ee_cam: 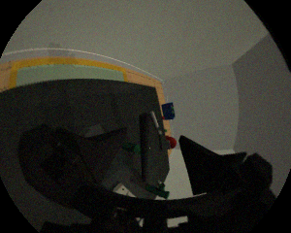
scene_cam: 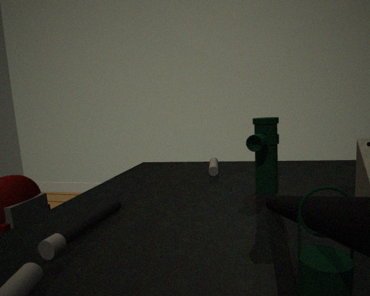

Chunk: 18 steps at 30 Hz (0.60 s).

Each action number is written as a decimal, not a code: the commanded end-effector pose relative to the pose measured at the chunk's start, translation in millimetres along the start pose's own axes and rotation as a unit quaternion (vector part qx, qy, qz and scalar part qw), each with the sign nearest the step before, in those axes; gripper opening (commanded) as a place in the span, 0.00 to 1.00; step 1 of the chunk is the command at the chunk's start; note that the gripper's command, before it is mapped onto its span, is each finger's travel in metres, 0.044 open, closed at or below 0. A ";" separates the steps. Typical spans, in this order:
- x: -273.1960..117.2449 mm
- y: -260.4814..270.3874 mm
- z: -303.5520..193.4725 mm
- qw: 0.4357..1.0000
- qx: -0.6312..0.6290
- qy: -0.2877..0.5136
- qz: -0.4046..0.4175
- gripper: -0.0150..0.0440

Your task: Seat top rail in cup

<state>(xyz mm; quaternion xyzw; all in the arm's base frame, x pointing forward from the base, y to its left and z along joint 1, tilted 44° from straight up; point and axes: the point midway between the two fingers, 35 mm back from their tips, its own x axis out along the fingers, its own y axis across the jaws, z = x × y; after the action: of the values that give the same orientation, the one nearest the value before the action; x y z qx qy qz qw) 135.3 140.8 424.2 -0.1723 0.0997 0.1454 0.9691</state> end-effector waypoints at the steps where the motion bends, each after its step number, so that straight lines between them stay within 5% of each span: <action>1: 0.5 0.3 -0.5 1.000 0.000 0.002 0.000 0.98; 18: 81.0 -4.4 -98.0 0.962 -0.063 0.266 -0.021 1.00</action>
<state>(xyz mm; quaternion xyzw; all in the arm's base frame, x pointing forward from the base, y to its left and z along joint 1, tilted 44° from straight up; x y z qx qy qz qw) 185.3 131.5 339.8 -0.2609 0.2856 0.0871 0.9180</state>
